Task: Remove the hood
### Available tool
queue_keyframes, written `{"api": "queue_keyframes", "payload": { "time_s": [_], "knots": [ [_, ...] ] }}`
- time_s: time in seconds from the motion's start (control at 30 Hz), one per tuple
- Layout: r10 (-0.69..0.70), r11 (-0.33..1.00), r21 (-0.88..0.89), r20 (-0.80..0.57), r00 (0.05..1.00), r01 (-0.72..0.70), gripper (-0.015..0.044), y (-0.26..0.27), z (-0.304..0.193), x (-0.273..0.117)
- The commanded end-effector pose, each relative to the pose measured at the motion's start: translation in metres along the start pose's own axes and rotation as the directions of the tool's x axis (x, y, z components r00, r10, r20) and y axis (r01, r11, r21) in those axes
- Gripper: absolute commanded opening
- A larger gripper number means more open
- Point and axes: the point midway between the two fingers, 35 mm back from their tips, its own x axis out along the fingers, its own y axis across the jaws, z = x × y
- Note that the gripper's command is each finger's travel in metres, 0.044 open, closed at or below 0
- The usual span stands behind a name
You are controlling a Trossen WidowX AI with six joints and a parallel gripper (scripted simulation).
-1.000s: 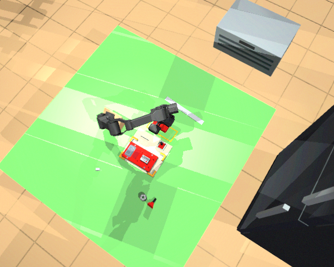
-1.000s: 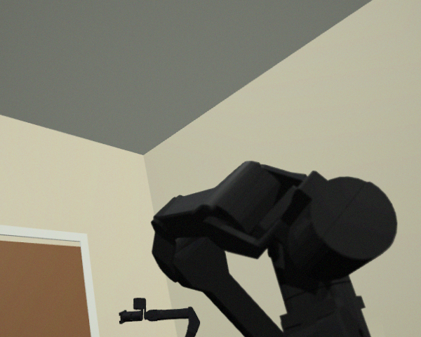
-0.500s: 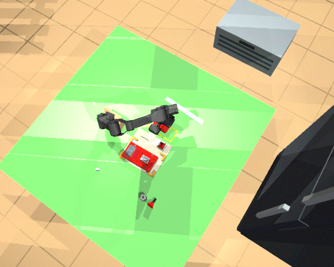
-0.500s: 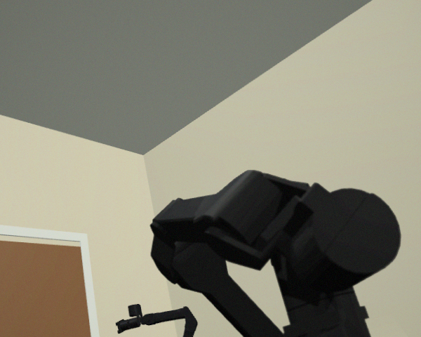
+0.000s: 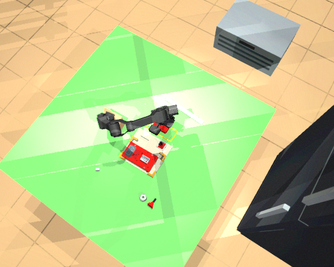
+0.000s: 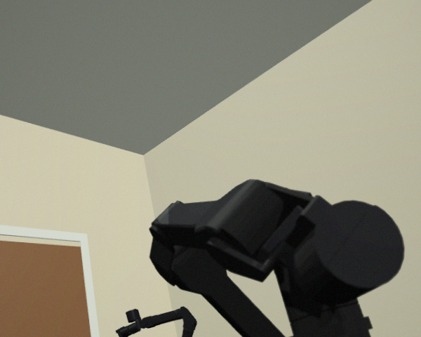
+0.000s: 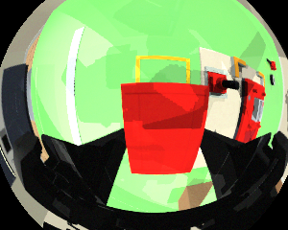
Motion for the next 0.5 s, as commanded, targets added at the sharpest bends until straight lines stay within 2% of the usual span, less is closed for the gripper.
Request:
{"api": "queue_keyframes", "payload": {
  "time_s": [0.0,0.47],
  "knots": [
    [-0.006,1.000,-0.008,0.000,1.000,0.006,0.0000,-0.0003,-0.0012,0.0035],
    [-0.006,1.000,-0.007,0.000,1.000,0.006,0.0000,-0.0006,-0.0013,0.0114]
  ]
}}
